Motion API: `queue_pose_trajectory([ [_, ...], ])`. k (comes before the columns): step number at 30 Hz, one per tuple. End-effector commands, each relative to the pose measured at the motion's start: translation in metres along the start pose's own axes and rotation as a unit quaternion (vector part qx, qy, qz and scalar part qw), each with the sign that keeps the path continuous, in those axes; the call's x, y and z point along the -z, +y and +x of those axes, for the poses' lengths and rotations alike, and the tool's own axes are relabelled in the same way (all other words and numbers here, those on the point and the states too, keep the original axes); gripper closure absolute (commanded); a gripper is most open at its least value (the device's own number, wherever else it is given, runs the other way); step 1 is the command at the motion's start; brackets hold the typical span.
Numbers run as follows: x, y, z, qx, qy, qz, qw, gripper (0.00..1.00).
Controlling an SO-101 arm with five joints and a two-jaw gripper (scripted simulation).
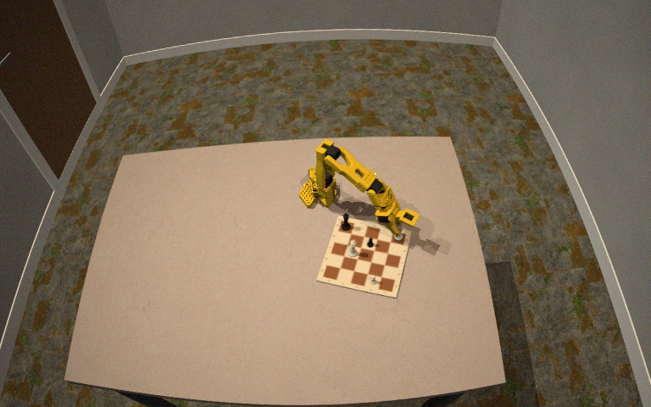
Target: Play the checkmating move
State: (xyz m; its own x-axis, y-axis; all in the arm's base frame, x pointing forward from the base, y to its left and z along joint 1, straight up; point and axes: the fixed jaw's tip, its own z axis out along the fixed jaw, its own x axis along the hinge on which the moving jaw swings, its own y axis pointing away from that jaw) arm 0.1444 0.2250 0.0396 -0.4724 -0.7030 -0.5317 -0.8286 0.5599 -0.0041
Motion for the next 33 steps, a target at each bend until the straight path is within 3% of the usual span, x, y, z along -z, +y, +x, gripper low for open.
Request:
queue_pose_trajectory([
  [1,-0.0027,0.0023,0.0044,0.006,0.005,-0.003,1.000,1.00],
  [33,0.0030,0.0021,-0.0025,0.005,0.004,-0.002,1.000,1.00],
])
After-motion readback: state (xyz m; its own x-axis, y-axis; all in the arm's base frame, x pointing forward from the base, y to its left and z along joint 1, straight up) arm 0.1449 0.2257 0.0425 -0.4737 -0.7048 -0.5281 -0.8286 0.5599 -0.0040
